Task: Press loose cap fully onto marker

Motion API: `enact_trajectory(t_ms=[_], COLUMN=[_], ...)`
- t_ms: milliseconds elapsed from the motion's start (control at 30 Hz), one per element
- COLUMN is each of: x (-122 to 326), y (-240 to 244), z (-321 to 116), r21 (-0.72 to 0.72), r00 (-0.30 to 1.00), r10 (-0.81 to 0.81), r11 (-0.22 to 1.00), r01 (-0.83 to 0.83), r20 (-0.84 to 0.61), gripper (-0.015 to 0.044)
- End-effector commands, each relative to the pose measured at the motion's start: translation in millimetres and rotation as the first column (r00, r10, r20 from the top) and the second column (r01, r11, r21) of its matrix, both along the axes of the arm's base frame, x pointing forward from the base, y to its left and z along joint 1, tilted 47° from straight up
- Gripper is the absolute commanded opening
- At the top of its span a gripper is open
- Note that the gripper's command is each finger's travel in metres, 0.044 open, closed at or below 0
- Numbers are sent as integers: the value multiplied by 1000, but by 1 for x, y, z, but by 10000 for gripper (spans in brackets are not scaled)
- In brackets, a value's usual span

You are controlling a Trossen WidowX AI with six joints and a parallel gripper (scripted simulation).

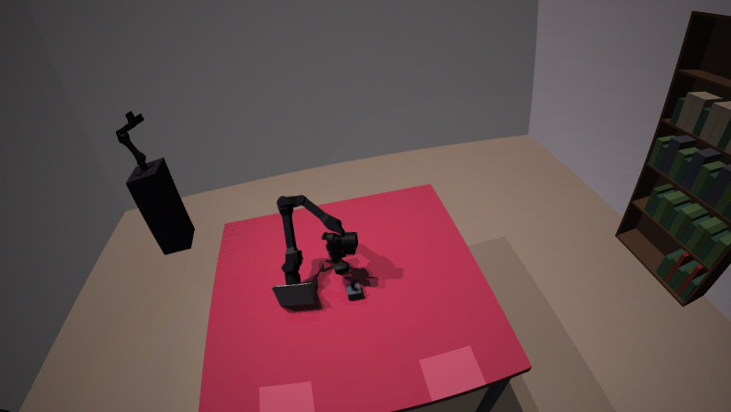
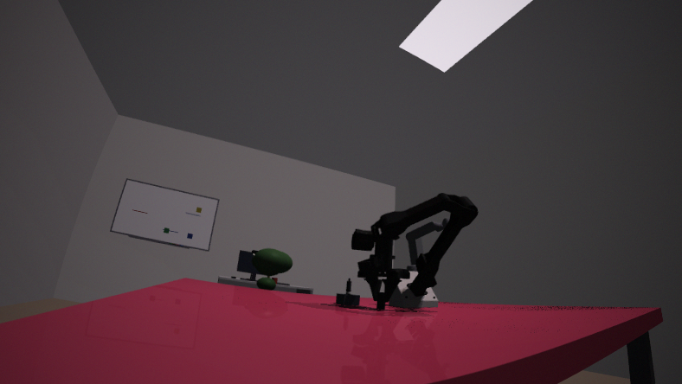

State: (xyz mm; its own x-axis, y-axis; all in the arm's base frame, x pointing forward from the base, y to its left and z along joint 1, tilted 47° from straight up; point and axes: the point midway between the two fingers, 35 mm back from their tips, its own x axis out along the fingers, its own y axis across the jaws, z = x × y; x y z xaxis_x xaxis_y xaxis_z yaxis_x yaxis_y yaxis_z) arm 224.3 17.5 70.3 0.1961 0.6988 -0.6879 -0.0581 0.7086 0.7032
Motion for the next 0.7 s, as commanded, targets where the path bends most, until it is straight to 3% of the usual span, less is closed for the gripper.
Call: enact_trajectory(t_ms=[0, 100, 233, 533, 600, 667], x=[1, 1, 0, 1, 0, 0], y=[5, 7, 7, 7, 6, 2], z=[-3, -5, -5, -5, -4, -2], r21=[6, 6, 6, 6, 6, 4], r00=[1000, 1000, 1000, 1000, 1000, 1000], r10=[-2, -2, -2, -2, -2, -2], r11=[1000, 1000, 1000, 1000, 1000, 1000], r01=[2, 2, 2, 2, 2, 2], r20=[0, 0, 0, 0, 0, 0], gripper=[233, 233, 128, 68, 16, 0])
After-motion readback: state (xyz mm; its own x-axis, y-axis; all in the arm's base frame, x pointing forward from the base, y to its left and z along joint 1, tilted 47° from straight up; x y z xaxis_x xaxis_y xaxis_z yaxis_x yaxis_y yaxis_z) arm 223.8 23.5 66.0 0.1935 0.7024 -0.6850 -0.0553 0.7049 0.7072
